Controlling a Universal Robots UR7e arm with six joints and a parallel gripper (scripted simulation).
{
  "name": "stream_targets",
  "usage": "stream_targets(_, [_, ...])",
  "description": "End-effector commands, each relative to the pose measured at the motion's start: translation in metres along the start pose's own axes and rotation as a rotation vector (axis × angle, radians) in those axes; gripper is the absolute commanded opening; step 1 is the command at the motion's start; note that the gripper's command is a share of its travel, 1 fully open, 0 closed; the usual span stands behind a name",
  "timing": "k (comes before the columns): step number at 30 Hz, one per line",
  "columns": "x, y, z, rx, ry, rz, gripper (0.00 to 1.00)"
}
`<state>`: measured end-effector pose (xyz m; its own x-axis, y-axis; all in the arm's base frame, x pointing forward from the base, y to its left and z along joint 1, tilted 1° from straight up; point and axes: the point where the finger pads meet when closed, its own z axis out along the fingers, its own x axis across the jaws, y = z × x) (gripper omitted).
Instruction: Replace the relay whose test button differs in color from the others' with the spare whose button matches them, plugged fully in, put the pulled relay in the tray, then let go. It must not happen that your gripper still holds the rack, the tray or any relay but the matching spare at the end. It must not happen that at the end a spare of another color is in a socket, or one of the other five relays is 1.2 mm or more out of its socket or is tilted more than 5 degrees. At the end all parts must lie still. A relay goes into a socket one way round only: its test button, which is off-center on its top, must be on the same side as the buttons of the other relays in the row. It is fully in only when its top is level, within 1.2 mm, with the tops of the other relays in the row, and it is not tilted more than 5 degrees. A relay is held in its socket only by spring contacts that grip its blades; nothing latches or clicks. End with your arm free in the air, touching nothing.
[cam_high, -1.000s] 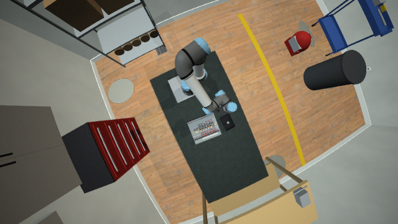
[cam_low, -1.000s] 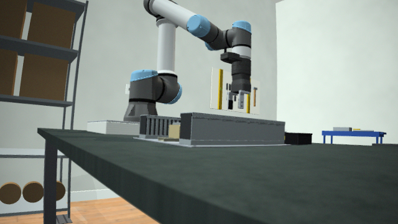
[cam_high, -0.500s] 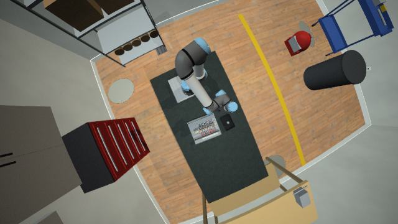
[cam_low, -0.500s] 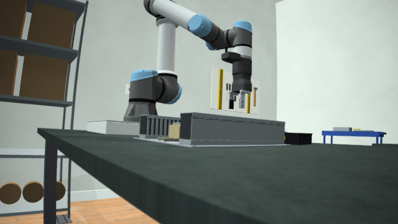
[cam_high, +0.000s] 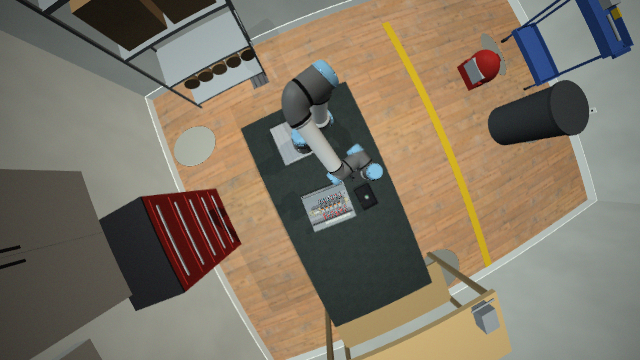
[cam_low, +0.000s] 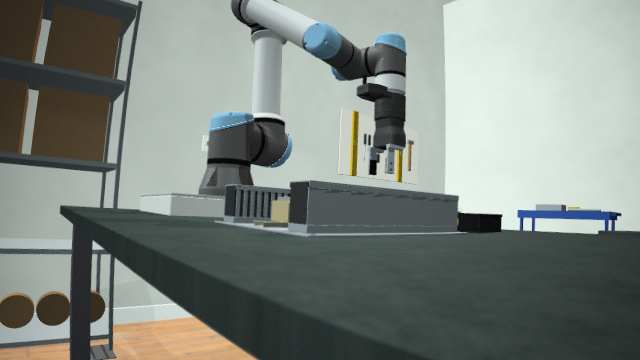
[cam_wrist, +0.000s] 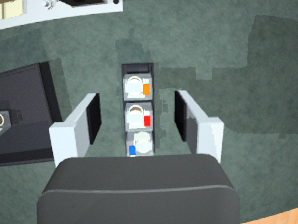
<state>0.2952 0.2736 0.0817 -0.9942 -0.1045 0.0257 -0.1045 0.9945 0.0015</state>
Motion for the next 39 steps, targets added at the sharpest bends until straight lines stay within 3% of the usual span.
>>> stream_targets(1, [0.0, 0.002, -0.001, -0.001, -0.001, -0.002, 1.0])
stream_targets(20, [0.0, 0.004, -0.002, -0.003, -0.003, 0.0, 1.0])
stream_targets(25, [0.0, 0.002, 0.029, -0.003, -0.003, 0.0, 1.0])
stream_targets(37, [0.0, 0.002, 0.029, -0.003, -0.003, 0.0, 1.0])
stream_targets(39, [0.0, 0.002, 0.045, -0.002, -0.002, 0.001, 1.0])
